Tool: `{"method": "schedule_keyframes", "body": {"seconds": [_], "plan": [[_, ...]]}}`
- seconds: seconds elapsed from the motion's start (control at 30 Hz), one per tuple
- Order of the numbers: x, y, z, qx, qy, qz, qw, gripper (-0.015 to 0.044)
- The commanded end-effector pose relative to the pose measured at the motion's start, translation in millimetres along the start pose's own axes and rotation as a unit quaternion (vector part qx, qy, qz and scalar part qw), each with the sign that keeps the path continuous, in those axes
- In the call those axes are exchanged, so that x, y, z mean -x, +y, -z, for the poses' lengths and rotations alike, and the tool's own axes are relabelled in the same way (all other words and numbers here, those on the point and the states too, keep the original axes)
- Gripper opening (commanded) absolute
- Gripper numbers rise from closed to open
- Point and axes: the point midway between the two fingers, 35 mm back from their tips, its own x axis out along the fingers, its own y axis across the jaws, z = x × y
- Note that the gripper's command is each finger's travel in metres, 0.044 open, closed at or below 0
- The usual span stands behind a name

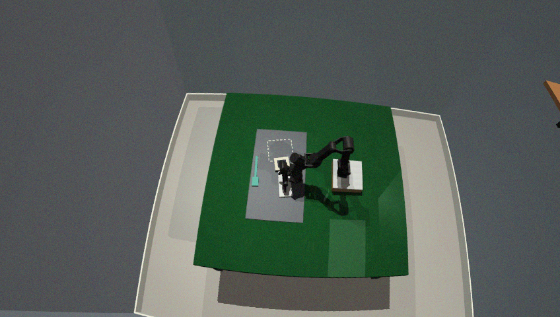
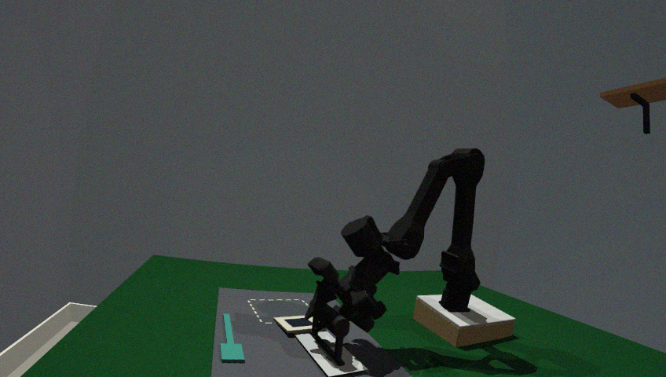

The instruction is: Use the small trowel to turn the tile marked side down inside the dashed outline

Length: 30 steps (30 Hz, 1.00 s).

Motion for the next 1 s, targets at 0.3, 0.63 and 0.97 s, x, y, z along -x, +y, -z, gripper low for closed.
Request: {"method": "schedule_keyframes", "body": {"seconds": [0.3,0.63,0.97], "plan": [[12,-20,5,0.011,0.008,0.013,1.000,0.0000],[20,-29,13,0.011,0.008,0.013,1.000,0.0000],[26,-36,24,0.012,0.008,0.013,1.000,0.0000]]}}
